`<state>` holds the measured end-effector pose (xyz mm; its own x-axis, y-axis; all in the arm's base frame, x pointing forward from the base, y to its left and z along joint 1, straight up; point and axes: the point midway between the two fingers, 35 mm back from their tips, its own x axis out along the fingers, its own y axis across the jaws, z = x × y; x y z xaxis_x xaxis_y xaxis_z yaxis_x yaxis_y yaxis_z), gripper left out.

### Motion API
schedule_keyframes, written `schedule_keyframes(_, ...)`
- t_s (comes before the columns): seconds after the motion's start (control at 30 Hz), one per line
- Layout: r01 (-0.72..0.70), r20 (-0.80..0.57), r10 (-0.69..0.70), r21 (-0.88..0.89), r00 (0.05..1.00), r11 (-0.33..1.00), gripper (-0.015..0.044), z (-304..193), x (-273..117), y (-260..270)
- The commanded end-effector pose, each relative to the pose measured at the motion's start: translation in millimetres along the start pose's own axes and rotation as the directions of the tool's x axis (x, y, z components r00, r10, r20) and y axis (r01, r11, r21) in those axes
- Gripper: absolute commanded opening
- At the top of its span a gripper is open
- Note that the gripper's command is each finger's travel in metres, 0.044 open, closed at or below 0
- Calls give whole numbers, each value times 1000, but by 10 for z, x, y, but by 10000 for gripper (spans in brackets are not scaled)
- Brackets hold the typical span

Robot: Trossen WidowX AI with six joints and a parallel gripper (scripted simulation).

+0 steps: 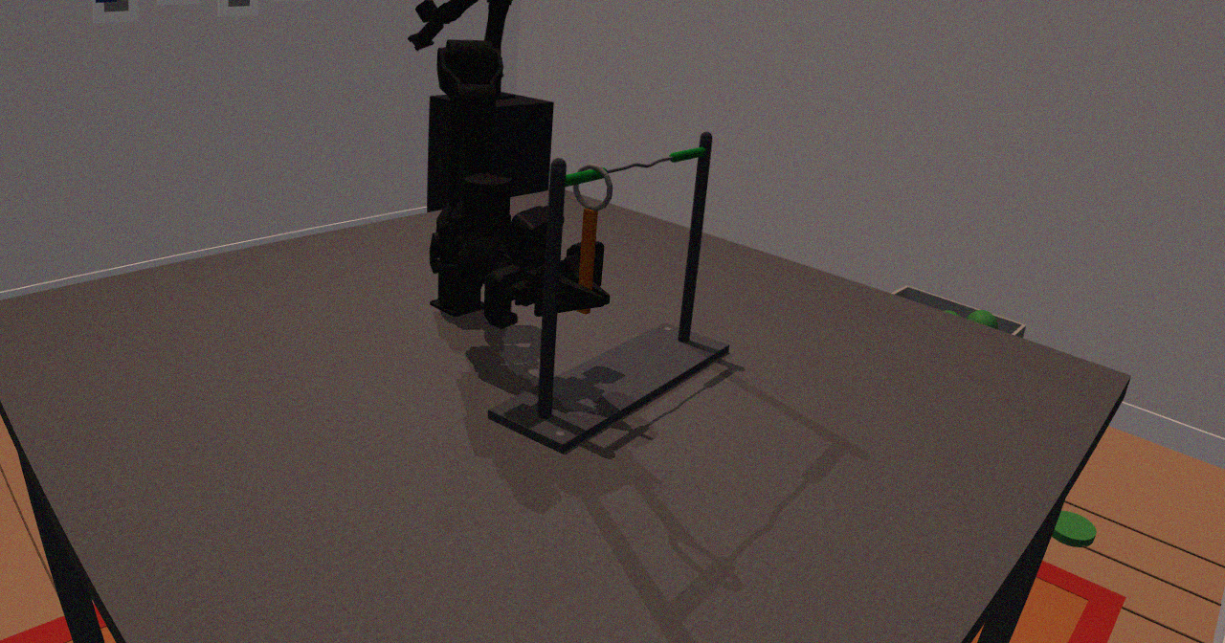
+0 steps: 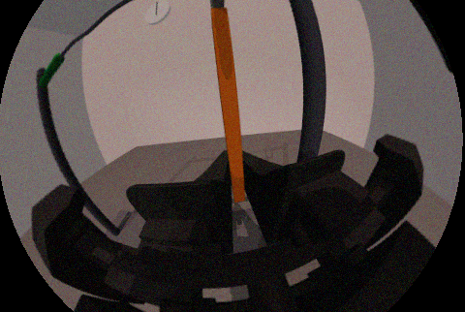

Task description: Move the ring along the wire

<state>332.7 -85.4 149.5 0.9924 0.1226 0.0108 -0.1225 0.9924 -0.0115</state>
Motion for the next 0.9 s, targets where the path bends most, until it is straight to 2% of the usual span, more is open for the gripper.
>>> schedule_keyframes(0.0,0,3,0,-2,1000,1000,-150,41,3,-6)
schedule_keyframes(0.87,0,3,0,-1,1000,1000,-150,141,2,-15)
